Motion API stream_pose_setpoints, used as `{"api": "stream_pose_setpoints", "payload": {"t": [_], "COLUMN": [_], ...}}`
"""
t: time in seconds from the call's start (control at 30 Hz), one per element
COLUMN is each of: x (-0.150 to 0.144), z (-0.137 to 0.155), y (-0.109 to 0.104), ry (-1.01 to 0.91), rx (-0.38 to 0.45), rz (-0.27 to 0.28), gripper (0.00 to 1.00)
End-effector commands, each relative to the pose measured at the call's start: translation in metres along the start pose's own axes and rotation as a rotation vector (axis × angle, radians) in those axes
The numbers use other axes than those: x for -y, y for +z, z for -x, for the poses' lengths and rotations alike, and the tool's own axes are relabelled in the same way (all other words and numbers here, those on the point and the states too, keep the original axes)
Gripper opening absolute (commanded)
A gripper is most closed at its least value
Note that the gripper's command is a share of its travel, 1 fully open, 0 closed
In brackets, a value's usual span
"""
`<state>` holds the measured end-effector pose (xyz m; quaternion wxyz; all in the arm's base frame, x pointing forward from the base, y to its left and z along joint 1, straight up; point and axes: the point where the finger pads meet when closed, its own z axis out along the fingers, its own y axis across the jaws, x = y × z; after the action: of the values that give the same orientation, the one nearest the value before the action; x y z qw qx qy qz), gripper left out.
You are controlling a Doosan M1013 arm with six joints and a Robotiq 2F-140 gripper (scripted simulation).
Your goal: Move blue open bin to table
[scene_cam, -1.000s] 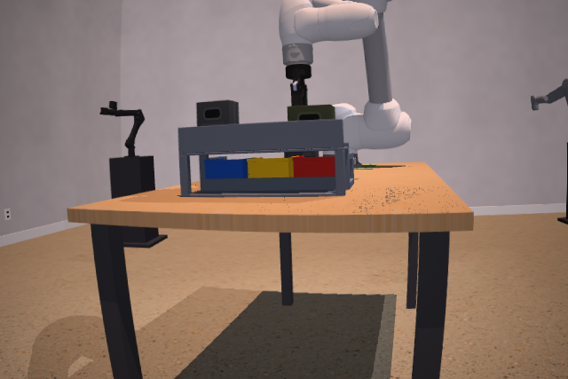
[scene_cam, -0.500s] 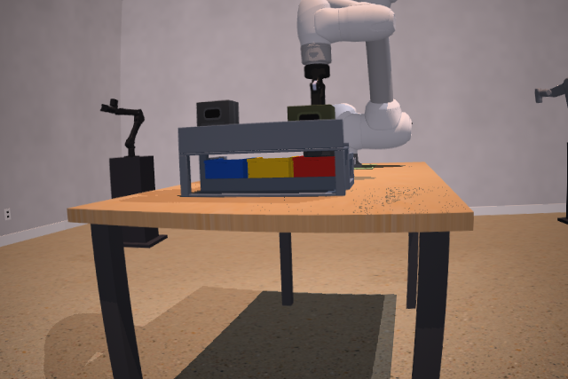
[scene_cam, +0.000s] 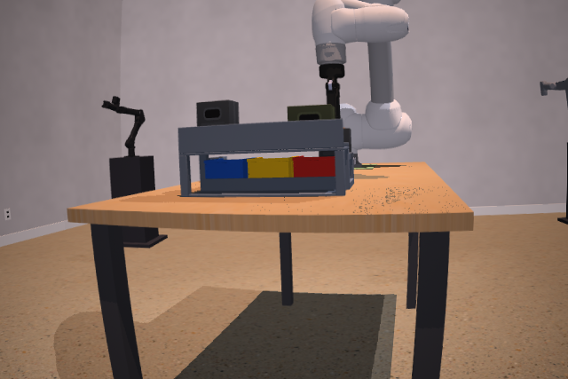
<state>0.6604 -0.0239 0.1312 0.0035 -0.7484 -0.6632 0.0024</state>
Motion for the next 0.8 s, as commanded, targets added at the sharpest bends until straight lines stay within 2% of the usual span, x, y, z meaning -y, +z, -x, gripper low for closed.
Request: {"api": "stream_pose_setpoints", "payload": {"t": [0.0, 0.77], "x": [0.000, -0.003], "z": [-0.001, 0.013], "y": [0.000, 0.000], "ry": [-0.001, -0.001], "rx": [0.000, 0.000], "rz": [0.000, 0.000], "gripper": [0.00, 0.00]}}
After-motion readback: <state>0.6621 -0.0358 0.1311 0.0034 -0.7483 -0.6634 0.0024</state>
